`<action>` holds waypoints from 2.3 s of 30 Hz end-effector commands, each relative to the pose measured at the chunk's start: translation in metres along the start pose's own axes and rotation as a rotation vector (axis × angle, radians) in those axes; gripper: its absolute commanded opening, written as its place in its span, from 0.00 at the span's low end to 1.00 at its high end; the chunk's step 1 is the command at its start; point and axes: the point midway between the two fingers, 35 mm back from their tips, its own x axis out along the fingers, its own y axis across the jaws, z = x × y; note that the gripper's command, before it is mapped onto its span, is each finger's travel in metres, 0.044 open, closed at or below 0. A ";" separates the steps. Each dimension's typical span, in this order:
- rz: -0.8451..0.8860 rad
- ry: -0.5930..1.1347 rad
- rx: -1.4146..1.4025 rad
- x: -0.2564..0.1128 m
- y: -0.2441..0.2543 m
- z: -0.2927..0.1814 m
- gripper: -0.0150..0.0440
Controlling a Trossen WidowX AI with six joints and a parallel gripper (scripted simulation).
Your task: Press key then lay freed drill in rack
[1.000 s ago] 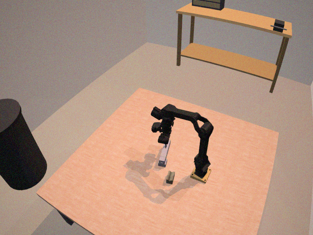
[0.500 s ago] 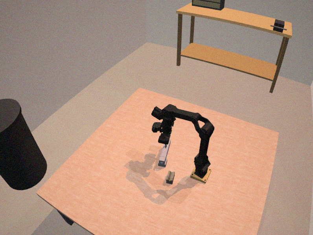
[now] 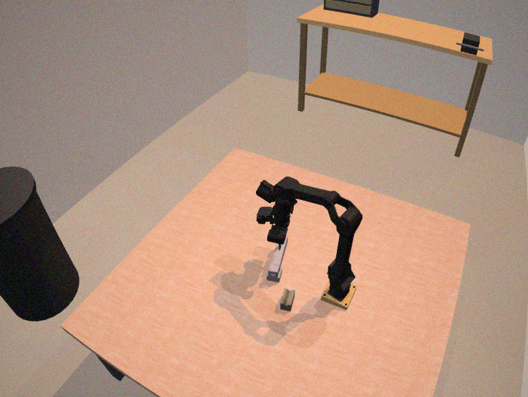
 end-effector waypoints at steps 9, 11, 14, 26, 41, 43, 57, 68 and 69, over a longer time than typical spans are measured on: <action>0.006 0.054 0.009 0.022 -0.005 -0.007 0.25; 0.006 0.054 0.009 0.023 -0.005 -0.007 0.25; 0.006 0.054 0.009 0.024 -0.005 -0.007 0.25; 0.006 0.054 0.009 0.029 -0.006 -0.007 0.25; 0.006 0.054 0.009 0.029 -0.007 -0.006 0.30; 0.006 0.054 0.009 0.020 -0.008 -0.004 0.39; 0.014 0.040 -0.316 -0.017 0.027 0.014 1.00; 0.059 0.024 -1.545 0.058 0.157 -0.002 1.00; 0.060 0.024 -1.562 0.059 0.159 -0.003 1.00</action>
